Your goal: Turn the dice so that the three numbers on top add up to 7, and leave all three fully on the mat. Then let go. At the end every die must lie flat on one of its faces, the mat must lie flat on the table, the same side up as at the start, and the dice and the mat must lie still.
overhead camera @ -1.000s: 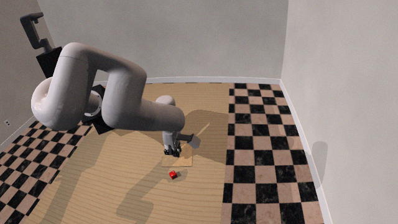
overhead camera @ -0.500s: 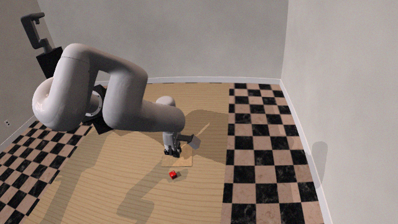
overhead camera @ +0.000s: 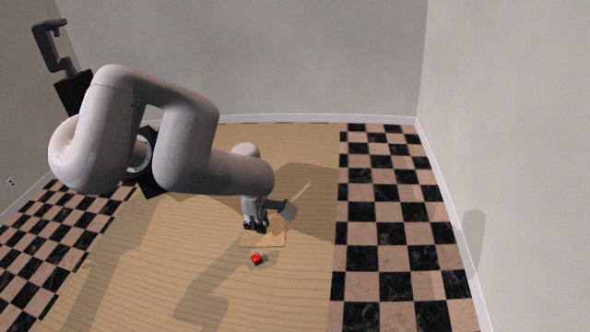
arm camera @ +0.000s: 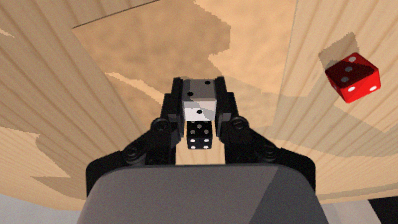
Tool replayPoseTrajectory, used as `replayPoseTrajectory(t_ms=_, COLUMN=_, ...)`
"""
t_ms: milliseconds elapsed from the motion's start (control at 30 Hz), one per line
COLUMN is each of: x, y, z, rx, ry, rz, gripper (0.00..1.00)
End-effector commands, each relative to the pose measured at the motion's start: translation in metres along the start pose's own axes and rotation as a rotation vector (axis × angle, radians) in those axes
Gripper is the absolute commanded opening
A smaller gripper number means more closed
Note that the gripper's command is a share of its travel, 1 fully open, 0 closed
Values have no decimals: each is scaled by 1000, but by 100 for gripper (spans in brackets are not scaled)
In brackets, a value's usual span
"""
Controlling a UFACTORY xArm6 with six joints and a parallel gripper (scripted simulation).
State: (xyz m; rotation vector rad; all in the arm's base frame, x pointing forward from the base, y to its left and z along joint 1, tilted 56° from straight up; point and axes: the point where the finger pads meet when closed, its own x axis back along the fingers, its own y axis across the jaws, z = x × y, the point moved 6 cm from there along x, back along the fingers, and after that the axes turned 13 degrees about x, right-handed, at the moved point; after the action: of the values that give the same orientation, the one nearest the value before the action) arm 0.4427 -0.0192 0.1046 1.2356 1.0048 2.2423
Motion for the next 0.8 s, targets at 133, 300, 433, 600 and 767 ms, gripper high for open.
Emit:
replayPoseTrajectory(t_ms=133, x=1, y=0, z=1, rx=0, ry=2, rz=1, gripper=21)
replayPoseTrajectory(t_ms=300, x=1, y=0, z=1, rx=0, ry=2, rz=1, gripper=21)
replayPoseTrajectory(t_ms=433, x=1, y=0, z=1, rx=0, ry=2, rz=1, gripper=21)
replayPoseTrajectory(t_ms=600, x=1, y=0, z=1, rx=0, ry=2, rz=1, gripper=21)
replayPoseTrajectory(t_ms=767, x=1, y=0, z=1, rx=0, ry=2, rz=1, gripper=25)
